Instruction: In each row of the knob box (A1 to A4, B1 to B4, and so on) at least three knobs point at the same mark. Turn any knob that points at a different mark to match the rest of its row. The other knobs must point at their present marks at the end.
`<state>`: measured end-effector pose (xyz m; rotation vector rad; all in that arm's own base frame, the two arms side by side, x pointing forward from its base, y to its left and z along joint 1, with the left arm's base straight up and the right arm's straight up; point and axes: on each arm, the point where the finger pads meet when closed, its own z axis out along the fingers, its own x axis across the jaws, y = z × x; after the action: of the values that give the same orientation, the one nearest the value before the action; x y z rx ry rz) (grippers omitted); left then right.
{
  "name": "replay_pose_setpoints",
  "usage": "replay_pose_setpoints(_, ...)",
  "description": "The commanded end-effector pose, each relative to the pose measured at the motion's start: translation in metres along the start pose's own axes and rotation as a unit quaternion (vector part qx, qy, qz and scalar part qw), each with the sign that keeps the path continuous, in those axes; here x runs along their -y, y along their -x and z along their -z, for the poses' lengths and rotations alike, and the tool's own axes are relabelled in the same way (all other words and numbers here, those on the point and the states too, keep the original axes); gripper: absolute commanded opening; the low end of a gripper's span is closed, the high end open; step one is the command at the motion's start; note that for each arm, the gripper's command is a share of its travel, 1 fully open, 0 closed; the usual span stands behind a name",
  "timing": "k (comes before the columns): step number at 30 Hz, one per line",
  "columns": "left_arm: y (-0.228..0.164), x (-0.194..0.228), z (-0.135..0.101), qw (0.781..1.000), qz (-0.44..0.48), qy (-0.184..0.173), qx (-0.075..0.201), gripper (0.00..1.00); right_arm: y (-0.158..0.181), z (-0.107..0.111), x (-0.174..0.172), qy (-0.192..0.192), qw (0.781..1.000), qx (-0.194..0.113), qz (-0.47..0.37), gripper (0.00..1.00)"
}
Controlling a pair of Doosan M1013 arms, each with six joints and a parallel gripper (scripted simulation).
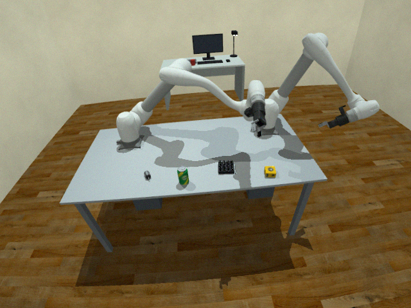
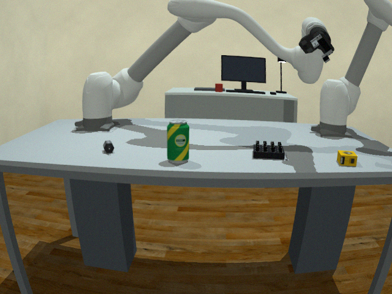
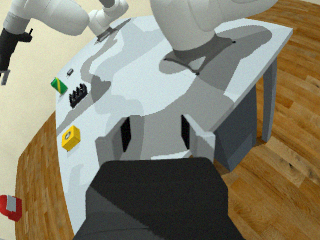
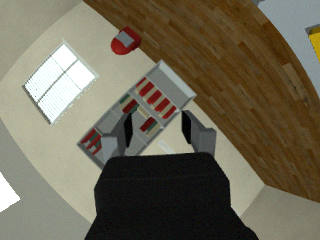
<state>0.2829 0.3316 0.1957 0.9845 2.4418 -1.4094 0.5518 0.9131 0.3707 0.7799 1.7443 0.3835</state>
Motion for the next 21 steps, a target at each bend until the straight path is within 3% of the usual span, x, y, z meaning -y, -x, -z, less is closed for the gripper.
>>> replay_pose_setpoints(1, -0.064, 0.027, 0.005, 0.998, 0.06, 0.029, 0.007, 1.0, 0.001, 0.001, -0.001, 0.0, 1.0, 0.0, -0.001, 1.0)
replay_pose_setpoints(11, -0.187, 0.104, -0.027, 0.971, 0.219, 0.086, 0.038, 1.0, 0.001, 0.001, -0.001, 0.0, 1.0, 0.0, -0.001, 1.0)
replay_pose_setpoints(21, -0.235, 0.145, -0.059, 0.944, 0.305, 0.11, 0.057, 1.0, 0.001, 0.001, -0.001, 0.0, 1.0, 0.0, -0.001, 1.0)
